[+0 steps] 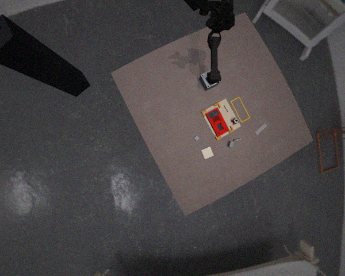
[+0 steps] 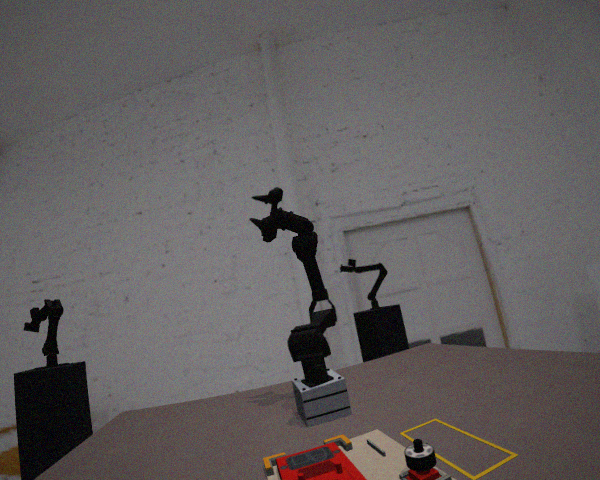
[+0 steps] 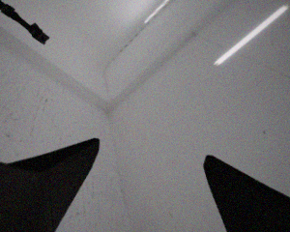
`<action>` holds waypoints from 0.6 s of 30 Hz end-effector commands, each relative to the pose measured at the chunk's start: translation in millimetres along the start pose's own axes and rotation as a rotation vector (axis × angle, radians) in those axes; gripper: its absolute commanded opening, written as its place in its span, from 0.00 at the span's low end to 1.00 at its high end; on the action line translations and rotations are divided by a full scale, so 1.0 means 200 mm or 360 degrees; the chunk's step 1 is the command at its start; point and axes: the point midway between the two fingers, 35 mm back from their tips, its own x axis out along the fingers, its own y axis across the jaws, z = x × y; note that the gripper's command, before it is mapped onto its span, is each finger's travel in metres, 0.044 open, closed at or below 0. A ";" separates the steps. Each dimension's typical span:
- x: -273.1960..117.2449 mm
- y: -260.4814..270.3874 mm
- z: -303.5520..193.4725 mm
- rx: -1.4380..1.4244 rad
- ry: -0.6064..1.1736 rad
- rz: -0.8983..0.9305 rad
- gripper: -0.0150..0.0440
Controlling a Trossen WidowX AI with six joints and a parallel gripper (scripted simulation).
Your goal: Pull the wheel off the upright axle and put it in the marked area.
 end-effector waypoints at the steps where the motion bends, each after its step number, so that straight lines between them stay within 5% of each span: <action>1: 0.00 -0.01 0.01 -0.0008 -0.0005 -0.0008 0.89; 4: 0.06 -0.15 0.11 -0.0121 -0.0071 -0.0129 0.76; 18: 0.09 -0.86 0.80 -0.1322 -0.0306 -0.0871 0.76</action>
